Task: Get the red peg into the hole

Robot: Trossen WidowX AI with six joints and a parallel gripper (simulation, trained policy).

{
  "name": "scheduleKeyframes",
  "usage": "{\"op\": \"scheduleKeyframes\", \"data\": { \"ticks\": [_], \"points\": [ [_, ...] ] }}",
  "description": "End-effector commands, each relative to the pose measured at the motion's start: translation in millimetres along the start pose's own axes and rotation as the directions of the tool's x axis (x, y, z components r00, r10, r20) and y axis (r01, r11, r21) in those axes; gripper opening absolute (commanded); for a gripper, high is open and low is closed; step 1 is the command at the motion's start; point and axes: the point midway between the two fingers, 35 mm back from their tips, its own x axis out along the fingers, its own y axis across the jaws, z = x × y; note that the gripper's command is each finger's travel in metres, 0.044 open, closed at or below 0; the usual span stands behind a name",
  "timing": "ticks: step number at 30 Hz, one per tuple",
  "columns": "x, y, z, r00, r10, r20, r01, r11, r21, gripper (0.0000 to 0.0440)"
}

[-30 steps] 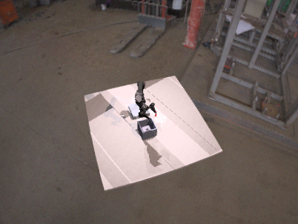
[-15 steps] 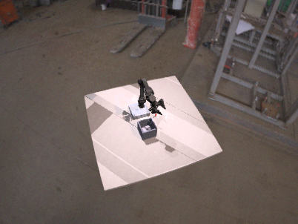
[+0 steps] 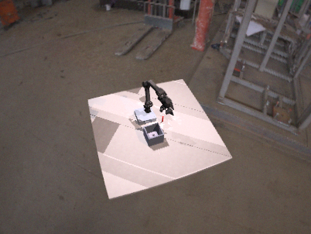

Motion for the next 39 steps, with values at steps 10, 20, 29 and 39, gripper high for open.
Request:
{"op": "scheduleKeyframes", "data": {
  "ticks": [10,20,29,39],
  "points": [
    [19.1,-72.7,36.1,0.968,-0.133,0.212,0.177,0.963,-0.202,0.0403],
    [27.5,-111.6,72.4,0.9,-0.204,0.384,0.329,0.897,-0.296,0.0405],
    [34.1,-130.5,101.6,0.828,-0.241,0.506,0.446,0.83,-0.335,0.0417],
    [46.9,-140.3,128.7,0.762,-0.26,0.594,0.538,0.764,-0.356,0.0419]
  ]
}}
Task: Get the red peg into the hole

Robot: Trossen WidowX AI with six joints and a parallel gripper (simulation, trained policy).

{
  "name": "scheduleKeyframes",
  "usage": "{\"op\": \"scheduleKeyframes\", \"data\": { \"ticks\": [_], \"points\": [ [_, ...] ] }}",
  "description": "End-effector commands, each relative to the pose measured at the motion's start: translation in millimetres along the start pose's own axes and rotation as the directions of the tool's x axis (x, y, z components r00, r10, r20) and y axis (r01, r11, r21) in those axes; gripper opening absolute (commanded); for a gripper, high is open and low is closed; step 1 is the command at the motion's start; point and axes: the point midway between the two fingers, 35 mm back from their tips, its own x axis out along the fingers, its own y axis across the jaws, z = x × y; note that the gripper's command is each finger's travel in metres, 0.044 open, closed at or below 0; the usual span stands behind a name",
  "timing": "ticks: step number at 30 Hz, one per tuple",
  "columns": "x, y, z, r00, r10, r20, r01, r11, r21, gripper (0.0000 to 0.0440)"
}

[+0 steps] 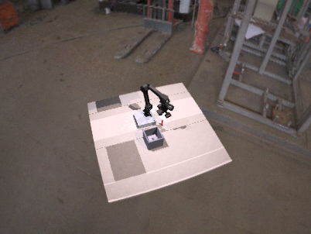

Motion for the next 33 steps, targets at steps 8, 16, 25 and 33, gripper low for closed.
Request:
{"op": "scheduleKeyframes", "data": {
  "ticks": [8,16,25,33],
  "points": [
    [35.3,-3.1,14.0,0.997,-0.046,0.069,0.049,0.998,-0.048,0.0428],
    [62.9,-3.2,25.7,0.993,-0.049,0.108,0.055,0.997,-0.048,0.044],
    [86.4,-0.3,34.2,0.99,-0.032,0.137,0.037,0.999,-0.04,0.0393],
    [100.1,9.5,31.3,0.991,-0.014,0.133,0.024,0.997,-0.071,0.0198]
  ]
}}
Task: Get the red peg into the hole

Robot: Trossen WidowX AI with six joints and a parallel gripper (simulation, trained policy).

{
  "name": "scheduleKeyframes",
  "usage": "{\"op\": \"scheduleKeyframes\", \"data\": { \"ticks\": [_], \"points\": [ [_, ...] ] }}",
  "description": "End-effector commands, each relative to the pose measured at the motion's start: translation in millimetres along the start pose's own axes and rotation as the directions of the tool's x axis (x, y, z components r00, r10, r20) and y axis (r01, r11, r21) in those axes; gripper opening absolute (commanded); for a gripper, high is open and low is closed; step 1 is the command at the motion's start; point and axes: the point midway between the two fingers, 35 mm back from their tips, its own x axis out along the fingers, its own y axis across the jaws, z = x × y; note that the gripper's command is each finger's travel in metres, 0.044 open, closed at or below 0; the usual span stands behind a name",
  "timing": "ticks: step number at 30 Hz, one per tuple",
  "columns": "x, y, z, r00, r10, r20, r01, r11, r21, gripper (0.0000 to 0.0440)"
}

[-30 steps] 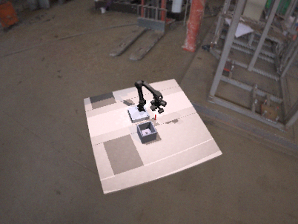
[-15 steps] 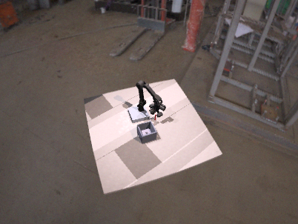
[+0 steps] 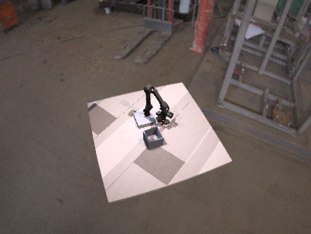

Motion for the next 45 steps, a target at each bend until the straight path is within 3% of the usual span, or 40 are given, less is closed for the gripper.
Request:
{"op": "scheduleKeyframes", "data": {
  "ticks": [1,8,28,45],
  "points": [
    [4.5,3.2,-0.7,1.0,0.002,0.005,-0.001,1.0,-0.019,0.0172],
    [3.7,14.7,-4.9,0.999,0.032,-0.009,-0.033,0.998,-0.057,0.0007],
    [-71.6,49.8,-6.4,0.966,0.24,-0.098,-0.246,0.968,-0.047,0.0],
    [-141.1,68.7,39.7,0.933,0.36,-0.024,-0.36,0.93,-0.075,0.0]
  ]
}}
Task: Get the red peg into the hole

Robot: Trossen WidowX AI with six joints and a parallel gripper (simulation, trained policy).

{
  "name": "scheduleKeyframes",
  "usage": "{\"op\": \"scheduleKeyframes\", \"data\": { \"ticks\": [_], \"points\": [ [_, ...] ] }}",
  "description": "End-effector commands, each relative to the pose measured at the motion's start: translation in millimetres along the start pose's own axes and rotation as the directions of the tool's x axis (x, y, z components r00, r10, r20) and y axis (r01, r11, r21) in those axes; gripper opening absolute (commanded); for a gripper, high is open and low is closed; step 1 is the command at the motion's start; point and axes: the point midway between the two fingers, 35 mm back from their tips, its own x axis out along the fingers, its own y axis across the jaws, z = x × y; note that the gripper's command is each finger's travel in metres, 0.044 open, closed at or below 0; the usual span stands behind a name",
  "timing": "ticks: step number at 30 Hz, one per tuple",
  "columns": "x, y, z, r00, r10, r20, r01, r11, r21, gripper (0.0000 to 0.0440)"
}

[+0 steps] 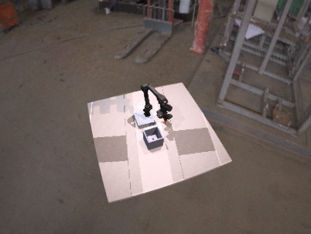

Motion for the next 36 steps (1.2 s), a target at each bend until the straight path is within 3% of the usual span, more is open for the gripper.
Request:
{"op": "scheduleKeyframes", "data": {
  "ticks": [1,16,36],
  "points": [
    [-8.8,4.8,10.8,1.0,0.015,0.024,-0.015,1.0,-0.005,0.0],
    [-19.1,10.3,63.6,0.994,-0.014,0.108,0.012,1.0,0.019,0.0],
    [-9.6,15.1,120.6,0.989,-0.085,0.125,0.08,0.996,0.039,0.0]
  ]
}}
